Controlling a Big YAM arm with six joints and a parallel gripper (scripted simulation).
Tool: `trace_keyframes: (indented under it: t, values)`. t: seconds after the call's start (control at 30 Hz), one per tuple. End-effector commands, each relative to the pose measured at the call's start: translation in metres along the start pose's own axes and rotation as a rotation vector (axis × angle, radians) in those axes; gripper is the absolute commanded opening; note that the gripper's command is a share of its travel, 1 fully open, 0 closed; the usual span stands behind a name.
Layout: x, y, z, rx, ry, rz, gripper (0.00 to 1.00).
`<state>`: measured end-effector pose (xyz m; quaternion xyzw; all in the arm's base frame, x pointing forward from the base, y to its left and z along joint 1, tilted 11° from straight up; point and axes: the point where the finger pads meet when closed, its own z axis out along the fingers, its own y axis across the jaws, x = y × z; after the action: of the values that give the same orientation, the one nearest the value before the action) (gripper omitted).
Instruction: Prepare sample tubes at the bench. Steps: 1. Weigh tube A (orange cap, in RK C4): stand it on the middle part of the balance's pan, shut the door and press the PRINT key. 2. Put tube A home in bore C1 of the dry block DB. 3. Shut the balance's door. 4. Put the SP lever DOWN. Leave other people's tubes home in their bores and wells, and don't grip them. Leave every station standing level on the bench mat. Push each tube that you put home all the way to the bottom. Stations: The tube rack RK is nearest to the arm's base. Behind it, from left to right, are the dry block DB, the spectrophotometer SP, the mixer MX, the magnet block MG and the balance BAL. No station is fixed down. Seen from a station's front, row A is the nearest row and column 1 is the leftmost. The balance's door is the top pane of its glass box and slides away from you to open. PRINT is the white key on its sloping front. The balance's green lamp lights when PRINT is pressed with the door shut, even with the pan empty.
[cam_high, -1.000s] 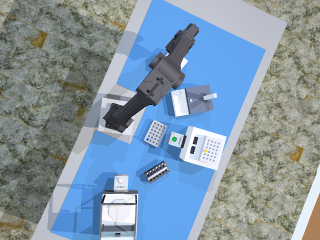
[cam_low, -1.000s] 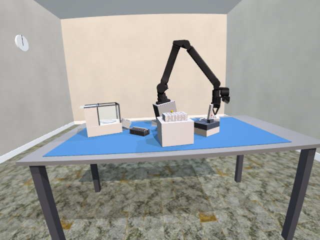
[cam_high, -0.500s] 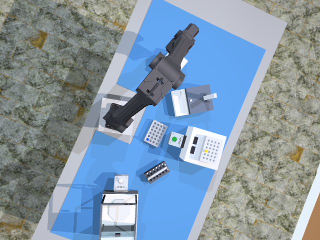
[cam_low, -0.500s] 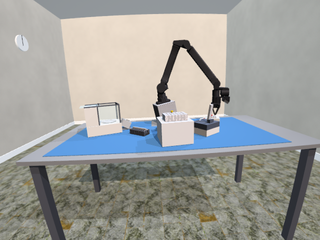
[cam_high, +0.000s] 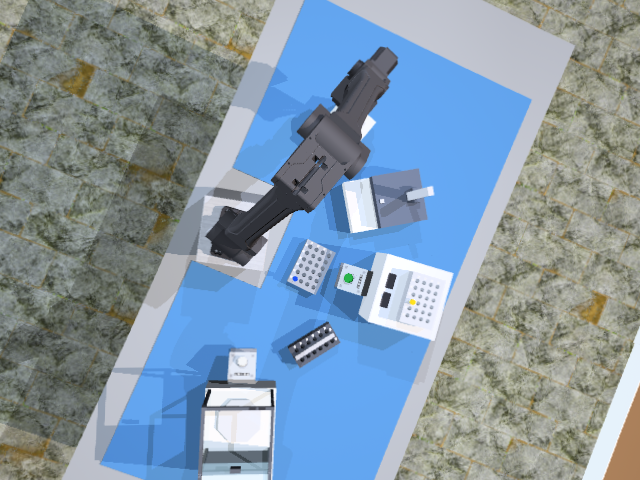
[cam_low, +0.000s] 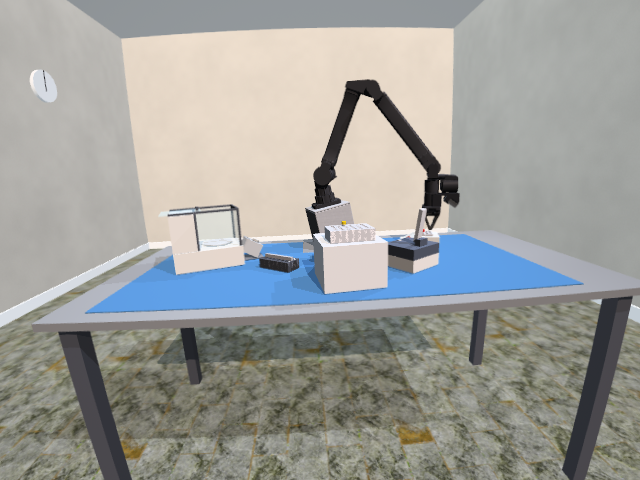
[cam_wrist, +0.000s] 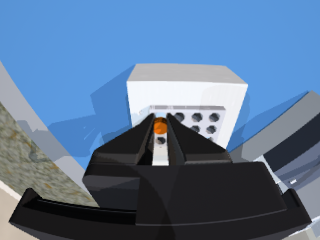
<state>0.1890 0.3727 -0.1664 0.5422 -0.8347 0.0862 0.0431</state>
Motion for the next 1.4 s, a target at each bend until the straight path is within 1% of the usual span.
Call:
trace_keyframes:
  t: [0.0, 0.03, 0.17, 0.2, 0.37, 1.37]
  values:
    - [-0.0046, -0.0080, -0.0060, 0.004, -0.029, 0.003, 0.09]
    - [-0.0028, -0.0074, -0.0026, 0.004, -0.021, 0.002, 0.09]
    - [-0.0030, -0.0077, -0.0031, 0.004, -0.022, 0.002, 0.09]
    - [-0.0048, -0.0080, -0.0107, 0.004, -0.031, 0.002, 0.36]
    - [-0.0020, -0.0047, -0.0079, 0.004, -0.019, -0.006, 0.36]
    - [-0.0020, -0.0047, -0.0079, 0.004, -0.019, -0.006, 0.36]
